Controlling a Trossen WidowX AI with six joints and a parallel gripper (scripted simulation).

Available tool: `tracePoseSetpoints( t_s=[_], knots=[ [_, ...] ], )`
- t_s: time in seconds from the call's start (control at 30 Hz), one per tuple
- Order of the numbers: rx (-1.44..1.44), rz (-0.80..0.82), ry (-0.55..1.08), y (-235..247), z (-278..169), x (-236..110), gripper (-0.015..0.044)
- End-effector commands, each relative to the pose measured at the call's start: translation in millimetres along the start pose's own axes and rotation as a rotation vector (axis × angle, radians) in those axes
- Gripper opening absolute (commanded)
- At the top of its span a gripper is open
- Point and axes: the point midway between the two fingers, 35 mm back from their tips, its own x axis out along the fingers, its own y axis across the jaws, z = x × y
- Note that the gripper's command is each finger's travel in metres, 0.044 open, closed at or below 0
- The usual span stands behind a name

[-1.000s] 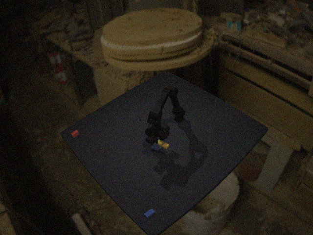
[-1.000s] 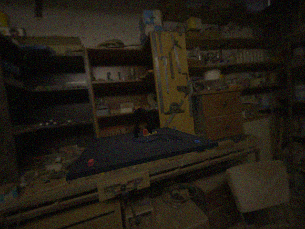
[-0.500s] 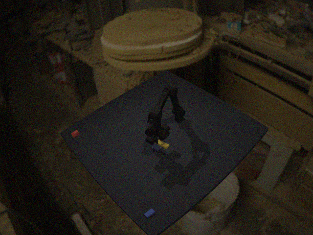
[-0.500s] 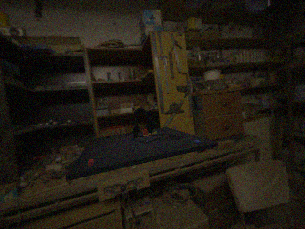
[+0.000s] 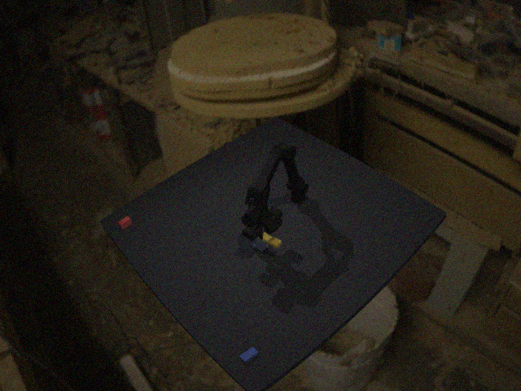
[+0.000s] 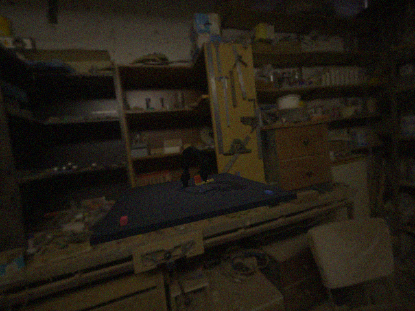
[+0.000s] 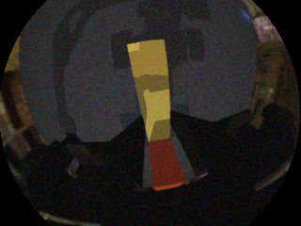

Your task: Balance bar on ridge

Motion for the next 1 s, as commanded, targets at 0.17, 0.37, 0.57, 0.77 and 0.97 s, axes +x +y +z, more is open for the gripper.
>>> tracePoseSetpoints(
  t_s=[0.17,0.37,0.57,0.77,0.97],
  knots=[
    [-0.005,0.0,-0.001,0.0,0.1,1.7,0.0],
    [-0.005,0.0,-0.001,0.0,0.1,2.1,0.0],
    [-0.005,0.0,-0.001,0.1,0.2,2.7,0.0],
    [-0.005,0.0,-0.001,0.1,0.2,3.1,0.0],
    [-0.005,0.0,-0.001,0.1,0.2,3.7,0.0]
  ],
)
